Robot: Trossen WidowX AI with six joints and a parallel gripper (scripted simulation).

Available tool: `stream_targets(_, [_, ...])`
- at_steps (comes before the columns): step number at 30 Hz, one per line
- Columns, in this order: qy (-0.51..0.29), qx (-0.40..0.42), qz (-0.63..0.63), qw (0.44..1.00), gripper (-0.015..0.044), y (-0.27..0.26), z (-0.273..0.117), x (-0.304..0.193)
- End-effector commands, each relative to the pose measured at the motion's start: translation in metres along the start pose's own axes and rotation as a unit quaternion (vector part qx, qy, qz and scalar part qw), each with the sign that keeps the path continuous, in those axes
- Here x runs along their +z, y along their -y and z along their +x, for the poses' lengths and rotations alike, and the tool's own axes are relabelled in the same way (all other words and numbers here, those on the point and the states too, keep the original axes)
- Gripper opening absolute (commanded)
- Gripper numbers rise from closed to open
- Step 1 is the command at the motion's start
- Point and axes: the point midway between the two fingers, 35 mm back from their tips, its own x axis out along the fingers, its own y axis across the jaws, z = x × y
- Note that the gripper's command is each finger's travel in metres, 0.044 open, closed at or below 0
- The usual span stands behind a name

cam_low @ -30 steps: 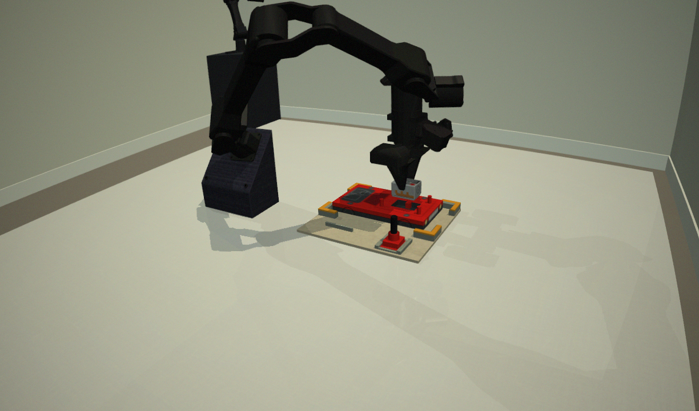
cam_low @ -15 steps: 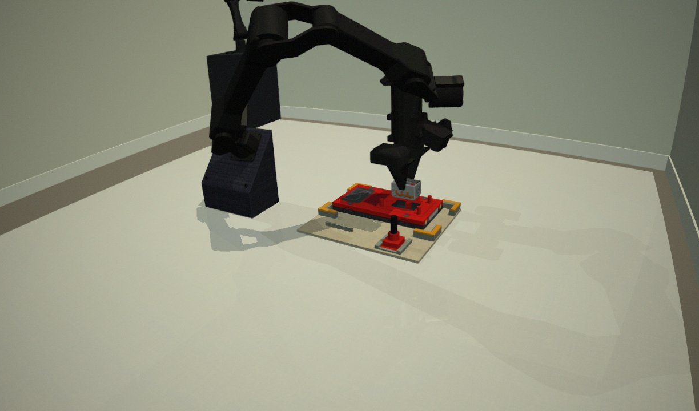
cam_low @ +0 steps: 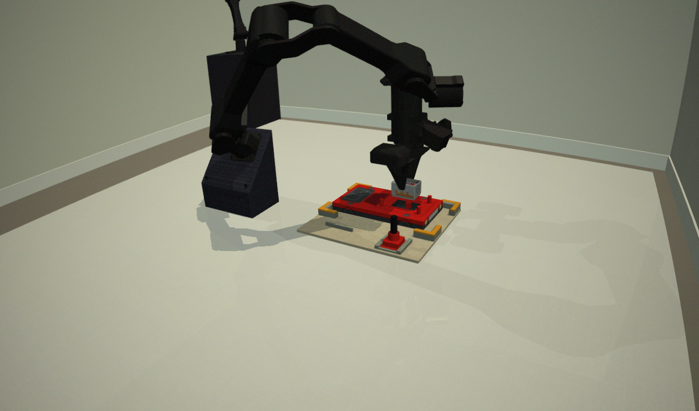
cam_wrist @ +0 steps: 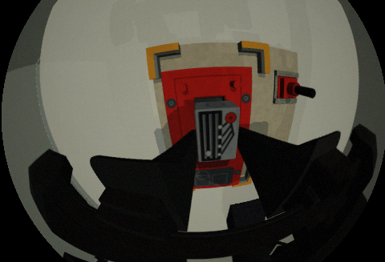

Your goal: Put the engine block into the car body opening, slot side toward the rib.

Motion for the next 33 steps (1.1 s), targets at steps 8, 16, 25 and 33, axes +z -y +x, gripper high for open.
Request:
stream_targets(8, [-0.001, 0.002, 0.003, 1.0, 0.0158, -0.001, -0.0001, 0.0])
stream_targets(16, [-0.001, 0.002, -0.006, 1.0, 0.0158, -0.0011, 0.0017, 0.0])
stream_targets(25, [-0.001, 0.002, -0.004, 1.0, 0.0158, -0.0011, 0.0041, 0.0])
stream_targets(33, [-0.001, 0.002, -0.004, 1.0, 0.0158, -0.0011, 0.0063, 0.0])
